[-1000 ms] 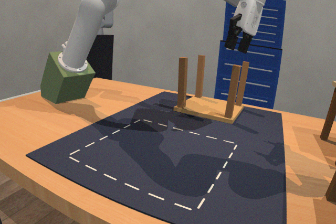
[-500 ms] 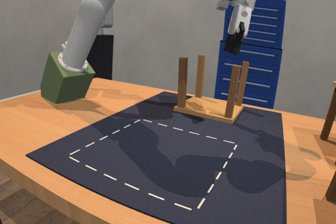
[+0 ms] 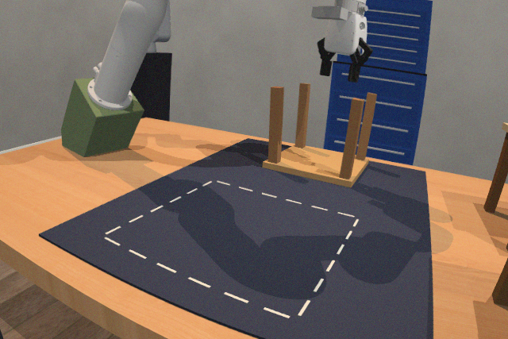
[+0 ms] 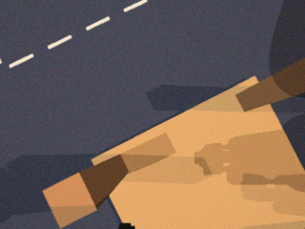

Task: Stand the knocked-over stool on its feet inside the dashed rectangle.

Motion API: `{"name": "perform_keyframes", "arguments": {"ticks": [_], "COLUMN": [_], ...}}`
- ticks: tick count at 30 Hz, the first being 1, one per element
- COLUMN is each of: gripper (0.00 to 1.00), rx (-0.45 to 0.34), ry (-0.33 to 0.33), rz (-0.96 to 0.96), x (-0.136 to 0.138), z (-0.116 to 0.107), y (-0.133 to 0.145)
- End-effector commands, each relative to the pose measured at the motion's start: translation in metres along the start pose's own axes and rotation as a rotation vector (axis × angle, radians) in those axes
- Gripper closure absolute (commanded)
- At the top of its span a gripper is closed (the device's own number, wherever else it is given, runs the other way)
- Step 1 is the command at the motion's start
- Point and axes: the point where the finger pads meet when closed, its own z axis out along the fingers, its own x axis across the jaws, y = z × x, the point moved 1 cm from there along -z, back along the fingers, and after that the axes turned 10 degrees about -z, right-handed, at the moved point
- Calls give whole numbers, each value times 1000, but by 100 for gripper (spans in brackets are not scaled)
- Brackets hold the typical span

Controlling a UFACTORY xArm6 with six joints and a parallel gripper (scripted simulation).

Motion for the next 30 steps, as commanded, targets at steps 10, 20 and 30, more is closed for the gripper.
{"name": "perform_keyframes", "arguments": {"ticks": [10,20,30], "gripper": [0,0,44], "rx": [-45,-52,-47], "ry": [-46,-58,-57], "rz": [-383,-462,-467], "x": [40,49,49], "z": [-2,-3,-3], "y": [28,33,35]}}
